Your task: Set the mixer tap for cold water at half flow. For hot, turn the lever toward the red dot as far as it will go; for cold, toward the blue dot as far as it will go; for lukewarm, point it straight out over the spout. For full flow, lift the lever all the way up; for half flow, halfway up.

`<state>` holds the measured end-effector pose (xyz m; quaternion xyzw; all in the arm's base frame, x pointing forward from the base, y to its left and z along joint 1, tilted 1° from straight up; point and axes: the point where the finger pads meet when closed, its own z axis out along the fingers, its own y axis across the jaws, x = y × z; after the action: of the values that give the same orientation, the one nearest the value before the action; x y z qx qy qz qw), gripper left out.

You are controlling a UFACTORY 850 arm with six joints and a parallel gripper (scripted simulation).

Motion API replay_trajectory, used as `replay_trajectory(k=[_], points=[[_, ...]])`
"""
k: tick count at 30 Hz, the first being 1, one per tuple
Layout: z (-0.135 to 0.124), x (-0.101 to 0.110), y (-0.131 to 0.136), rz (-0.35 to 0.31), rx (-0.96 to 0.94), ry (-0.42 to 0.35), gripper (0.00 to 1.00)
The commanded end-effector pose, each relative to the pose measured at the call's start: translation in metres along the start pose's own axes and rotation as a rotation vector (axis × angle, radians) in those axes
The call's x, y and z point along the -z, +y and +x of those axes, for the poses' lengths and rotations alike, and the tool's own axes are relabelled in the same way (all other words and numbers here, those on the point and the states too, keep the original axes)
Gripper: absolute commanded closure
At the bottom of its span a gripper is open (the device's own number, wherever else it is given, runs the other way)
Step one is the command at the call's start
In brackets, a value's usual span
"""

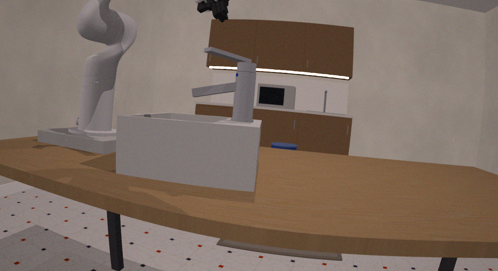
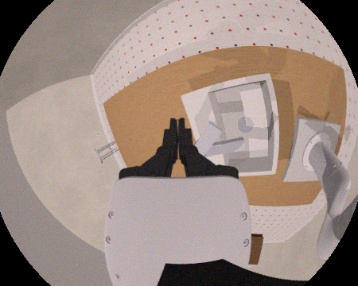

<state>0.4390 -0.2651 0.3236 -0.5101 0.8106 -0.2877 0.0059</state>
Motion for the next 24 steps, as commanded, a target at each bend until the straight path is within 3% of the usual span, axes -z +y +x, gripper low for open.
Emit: replay_trajectory(k=[1, 10, 12, 13, 24], points=[[-0.0136, 0.0124, 0.0086, -0.225, -0.135, -0.090, 1.00], [-0.0227, 0.0184, 0.0131, -0.484, -0.327, -0.196, 1.00], [-0.0227, 0.0184, 0.0131, -0.484, -0.327, -0.196, 1.00], [-0.0227, 0.0184, 0.0131, -0.550, -0.347, -0.230, 0.35], [-0.0227, 0.0184, 0.0131, -0.550, -0.347, -0.230, 0.35]])
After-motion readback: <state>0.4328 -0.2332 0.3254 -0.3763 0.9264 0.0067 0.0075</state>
